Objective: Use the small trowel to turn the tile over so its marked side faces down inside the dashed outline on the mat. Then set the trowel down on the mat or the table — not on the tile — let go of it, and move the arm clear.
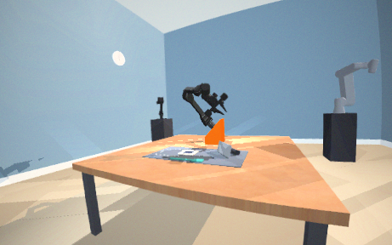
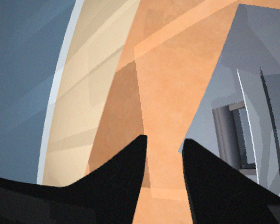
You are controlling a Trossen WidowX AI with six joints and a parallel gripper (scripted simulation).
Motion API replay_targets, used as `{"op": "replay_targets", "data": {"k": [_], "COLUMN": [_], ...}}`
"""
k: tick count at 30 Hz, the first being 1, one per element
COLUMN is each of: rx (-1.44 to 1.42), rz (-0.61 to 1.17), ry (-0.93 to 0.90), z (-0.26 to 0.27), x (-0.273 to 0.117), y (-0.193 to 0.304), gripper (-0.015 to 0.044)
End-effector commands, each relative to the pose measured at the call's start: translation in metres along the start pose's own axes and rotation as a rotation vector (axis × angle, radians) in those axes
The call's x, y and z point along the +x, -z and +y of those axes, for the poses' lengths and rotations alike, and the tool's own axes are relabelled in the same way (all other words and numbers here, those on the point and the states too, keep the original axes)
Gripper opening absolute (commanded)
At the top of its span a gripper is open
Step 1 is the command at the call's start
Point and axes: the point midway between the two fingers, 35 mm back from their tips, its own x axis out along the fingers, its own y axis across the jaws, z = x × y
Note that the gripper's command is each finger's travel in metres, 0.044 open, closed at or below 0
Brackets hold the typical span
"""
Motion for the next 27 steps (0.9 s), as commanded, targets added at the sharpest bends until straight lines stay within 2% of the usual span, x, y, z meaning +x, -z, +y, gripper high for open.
{"op": "replay_targets", "data": {"k": [1,14,27], "rx": [-0.034,-0.203,-0.414], "rz": [0.074,0.292,0.459], "ry": [0.090,0.416,0.696], "z": [-0.008,-0.043,-0.080], "x": [0.025,0.084,0.110], "y": [0.022,0.095,0.154], "gripper": [0.0100,0.0100,0.0100]}}
